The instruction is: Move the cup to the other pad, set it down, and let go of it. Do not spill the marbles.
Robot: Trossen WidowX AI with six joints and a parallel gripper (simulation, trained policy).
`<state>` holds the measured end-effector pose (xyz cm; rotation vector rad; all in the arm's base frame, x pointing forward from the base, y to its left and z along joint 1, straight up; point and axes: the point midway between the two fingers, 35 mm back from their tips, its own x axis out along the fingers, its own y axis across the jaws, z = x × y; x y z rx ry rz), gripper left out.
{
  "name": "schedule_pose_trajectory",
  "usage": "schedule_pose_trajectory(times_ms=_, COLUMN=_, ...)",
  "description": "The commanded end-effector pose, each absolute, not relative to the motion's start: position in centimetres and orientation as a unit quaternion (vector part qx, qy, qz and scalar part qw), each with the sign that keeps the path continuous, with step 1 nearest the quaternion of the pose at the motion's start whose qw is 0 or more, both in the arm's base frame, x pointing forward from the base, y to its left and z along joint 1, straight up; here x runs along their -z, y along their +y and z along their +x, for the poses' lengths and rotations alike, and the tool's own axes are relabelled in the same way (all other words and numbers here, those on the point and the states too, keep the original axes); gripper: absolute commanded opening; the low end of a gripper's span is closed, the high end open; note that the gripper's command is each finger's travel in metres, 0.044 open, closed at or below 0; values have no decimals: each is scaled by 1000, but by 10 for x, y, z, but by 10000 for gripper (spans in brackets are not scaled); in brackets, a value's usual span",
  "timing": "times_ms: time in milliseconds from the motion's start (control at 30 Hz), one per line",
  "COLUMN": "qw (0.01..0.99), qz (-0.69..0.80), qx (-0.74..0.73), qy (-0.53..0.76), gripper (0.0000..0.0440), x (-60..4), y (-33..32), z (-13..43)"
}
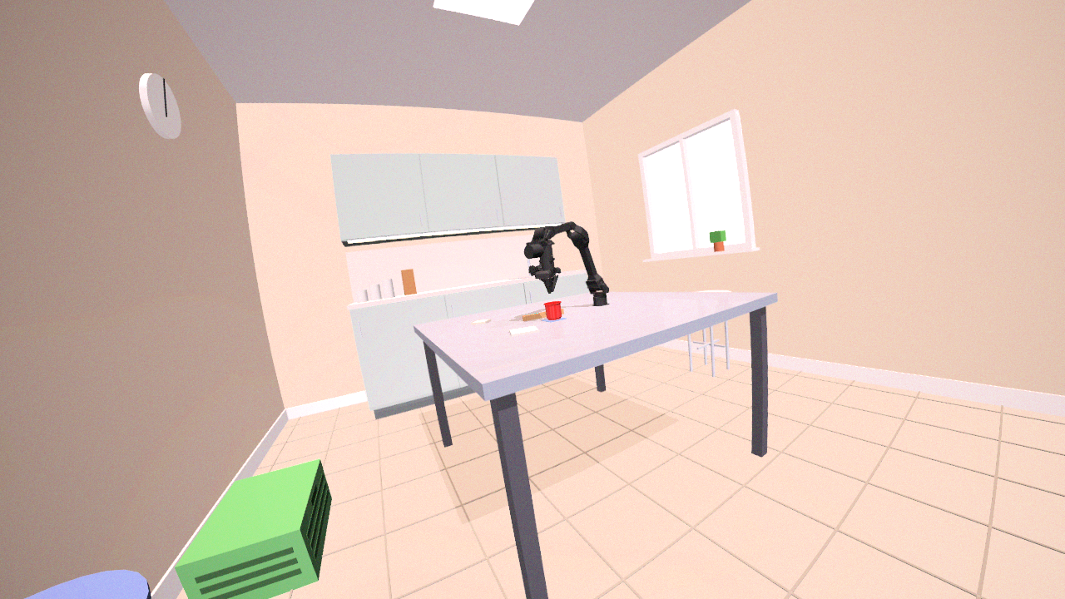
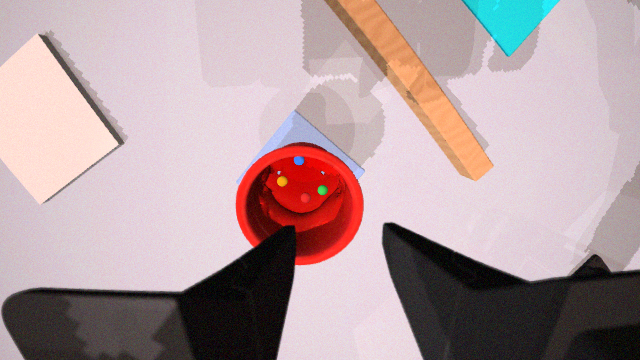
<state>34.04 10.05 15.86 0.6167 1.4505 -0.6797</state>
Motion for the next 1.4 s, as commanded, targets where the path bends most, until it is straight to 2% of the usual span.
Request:
schedule_pose_trajectory(times_ms=0, qw=647, qz=265, qx=314, qy=642, gripper=183, x=-147, y=99, z=339)
schedule_pose_trajectory(times_ms=800, qw=633, qz=221, qx=319, qy=670, gripper=191, x=-69, y=95, z=334)
schedule_pose_trajectory(times_ms=1067, qw=643, qz=200, qx=299, qy=676, gripper=4, x=-56, y=92, z=333)
schedule_pose_trajectory(times_ms=1367, qw=651, qz=211, qx=295, qy=667, gripper=0, x=-72, y=90, z=334)
